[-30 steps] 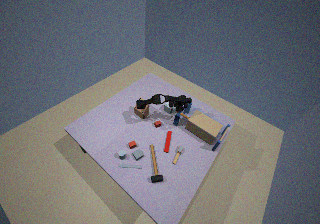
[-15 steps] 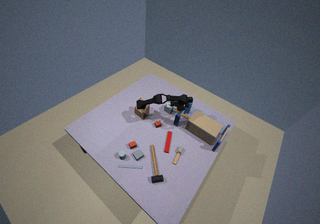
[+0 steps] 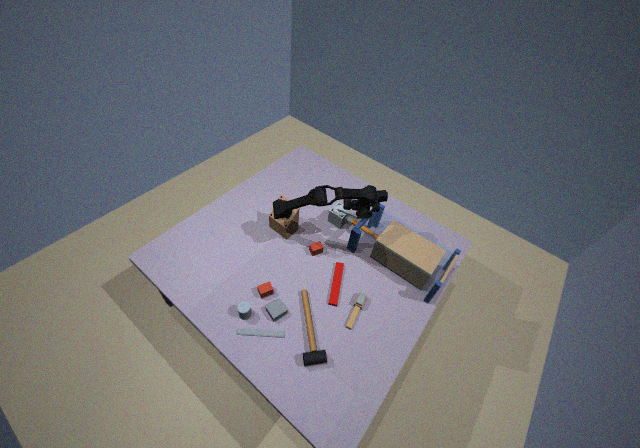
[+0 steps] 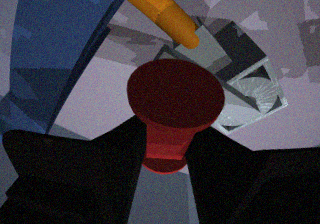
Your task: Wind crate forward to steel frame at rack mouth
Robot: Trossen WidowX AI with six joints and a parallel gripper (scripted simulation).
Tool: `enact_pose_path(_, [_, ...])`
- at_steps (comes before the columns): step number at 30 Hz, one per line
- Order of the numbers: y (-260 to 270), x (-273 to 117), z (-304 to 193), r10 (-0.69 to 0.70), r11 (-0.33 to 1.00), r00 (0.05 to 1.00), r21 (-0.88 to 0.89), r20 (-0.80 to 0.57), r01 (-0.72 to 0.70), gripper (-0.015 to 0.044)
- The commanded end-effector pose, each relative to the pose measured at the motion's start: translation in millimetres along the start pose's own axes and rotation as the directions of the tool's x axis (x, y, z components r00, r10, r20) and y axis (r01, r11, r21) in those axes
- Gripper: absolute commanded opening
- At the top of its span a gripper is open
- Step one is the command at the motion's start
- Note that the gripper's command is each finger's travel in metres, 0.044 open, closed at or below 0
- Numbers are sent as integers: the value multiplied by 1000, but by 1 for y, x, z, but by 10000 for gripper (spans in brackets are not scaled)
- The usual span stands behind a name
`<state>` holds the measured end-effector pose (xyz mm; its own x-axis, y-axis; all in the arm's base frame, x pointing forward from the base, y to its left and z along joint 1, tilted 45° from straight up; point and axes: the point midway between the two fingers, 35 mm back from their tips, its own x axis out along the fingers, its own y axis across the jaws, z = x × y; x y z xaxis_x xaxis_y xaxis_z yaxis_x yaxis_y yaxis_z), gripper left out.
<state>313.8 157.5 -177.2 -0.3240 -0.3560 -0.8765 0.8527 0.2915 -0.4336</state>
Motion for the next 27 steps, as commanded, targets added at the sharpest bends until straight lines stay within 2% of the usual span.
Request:
enact_pose_path(1, [6,8,-13,10,1000,1000,-2,-17,-10,0])
enact_pose_path(27, [9,22,-47,11,1000,1000,-2,-19,-11,0])
